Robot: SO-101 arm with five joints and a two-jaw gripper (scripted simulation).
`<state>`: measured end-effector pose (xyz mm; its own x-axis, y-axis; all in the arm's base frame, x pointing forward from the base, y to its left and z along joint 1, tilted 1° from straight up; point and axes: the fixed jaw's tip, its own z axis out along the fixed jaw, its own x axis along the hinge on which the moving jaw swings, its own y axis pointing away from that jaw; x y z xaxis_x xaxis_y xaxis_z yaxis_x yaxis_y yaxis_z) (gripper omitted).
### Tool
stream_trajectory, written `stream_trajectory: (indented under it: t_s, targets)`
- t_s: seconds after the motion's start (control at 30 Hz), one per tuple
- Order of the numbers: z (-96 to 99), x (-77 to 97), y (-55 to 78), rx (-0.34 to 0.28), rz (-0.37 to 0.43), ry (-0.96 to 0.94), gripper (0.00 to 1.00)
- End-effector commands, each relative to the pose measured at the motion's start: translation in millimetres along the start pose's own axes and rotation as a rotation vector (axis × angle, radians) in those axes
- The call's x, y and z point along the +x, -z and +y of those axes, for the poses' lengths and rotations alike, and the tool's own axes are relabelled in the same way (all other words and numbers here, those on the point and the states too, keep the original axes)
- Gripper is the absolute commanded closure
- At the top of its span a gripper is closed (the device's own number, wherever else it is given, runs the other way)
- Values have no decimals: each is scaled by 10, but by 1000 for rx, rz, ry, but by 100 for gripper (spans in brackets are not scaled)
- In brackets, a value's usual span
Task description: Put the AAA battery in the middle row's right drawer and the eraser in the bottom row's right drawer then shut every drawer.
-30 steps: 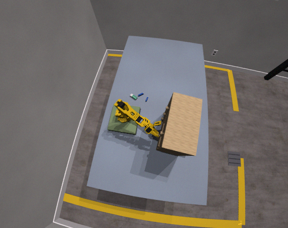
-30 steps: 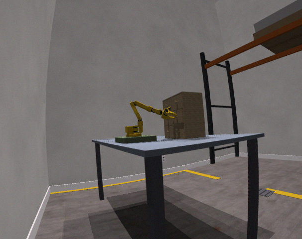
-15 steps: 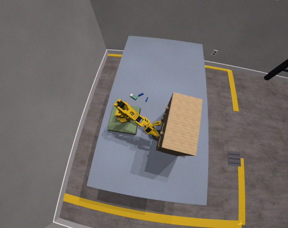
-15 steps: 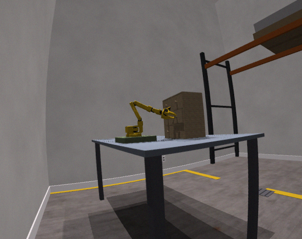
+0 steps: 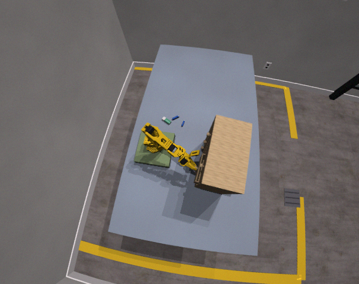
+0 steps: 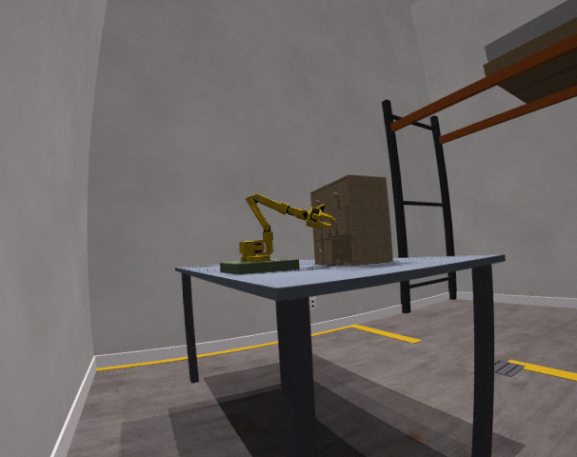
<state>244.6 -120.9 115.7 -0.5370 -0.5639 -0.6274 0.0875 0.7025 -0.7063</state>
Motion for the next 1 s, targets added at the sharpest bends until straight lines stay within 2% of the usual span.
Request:
stream_trajectory:
  t_s: [0.0, 0.67, 0.97]
  targets:
    - [5, 38, 46, -1, 12, 4, 100]
    - [6, 46, 60, 0, 13, 3, 100]
    - [4, 71, 110, 5, 19, 0, 100]
